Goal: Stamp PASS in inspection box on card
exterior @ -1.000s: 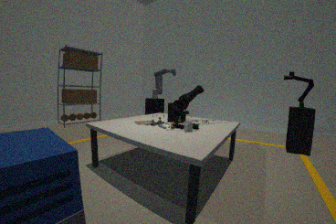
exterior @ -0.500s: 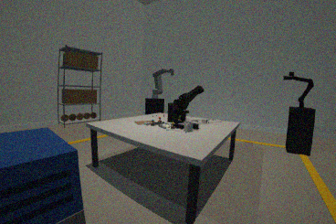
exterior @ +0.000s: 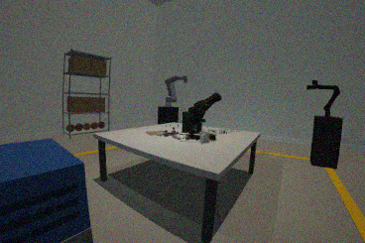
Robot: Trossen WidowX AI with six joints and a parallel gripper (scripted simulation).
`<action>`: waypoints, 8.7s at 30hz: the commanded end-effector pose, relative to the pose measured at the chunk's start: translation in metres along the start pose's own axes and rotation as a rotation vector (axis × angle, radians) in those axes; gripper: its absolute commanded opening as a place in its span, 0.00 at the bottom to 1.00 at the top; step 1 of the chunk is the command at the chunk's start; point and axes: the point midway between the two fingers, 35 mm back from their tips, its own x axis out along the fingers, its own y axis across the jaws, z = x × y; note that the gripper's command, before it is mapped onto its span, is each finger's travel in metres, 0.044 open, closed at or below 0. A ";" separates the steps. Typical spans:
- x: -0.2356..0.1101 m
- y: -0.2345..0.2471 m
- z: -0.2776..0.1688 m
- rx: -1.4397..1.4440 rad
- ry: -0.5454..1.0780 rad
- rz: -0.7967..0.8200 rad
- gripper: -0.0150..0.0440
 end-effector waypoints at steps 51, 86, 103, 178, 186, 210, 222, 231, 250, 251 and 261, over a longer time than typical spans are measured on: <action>-0.025 -0.106 0.074 -0.003 -0.014 -0.024 0.25; -0.016 -0.229 0.085 -0.010 -0.012 0.003 0.25; -0.004 -0.229 0.086 -0.010 -0.012 0.001 0.25; 0.037 -0.229 0.086 -0.021 -0.012 -0.001 0.25; 0.039 -0.229 0.086 -0.021 -0.012 -0.001 0.25; 0.040 -0.229 0.086 -0.021 -0.012 -0.001 0.25; 0.041 -0.229 0.086 -0.021 -0.012 -0.001 0.25; 0.041 -0.229 0.086 -0.021 -0.012 -0.001 0.25; 0.042 -0.229 0.086 -0.021 -0.012 0.000 0.25; 0.042 -0.229 0.086 -0.021 -0.012 0.000 0.25; 0.042 -0.229 0.086 -0.021 -0.012 0.000 0.25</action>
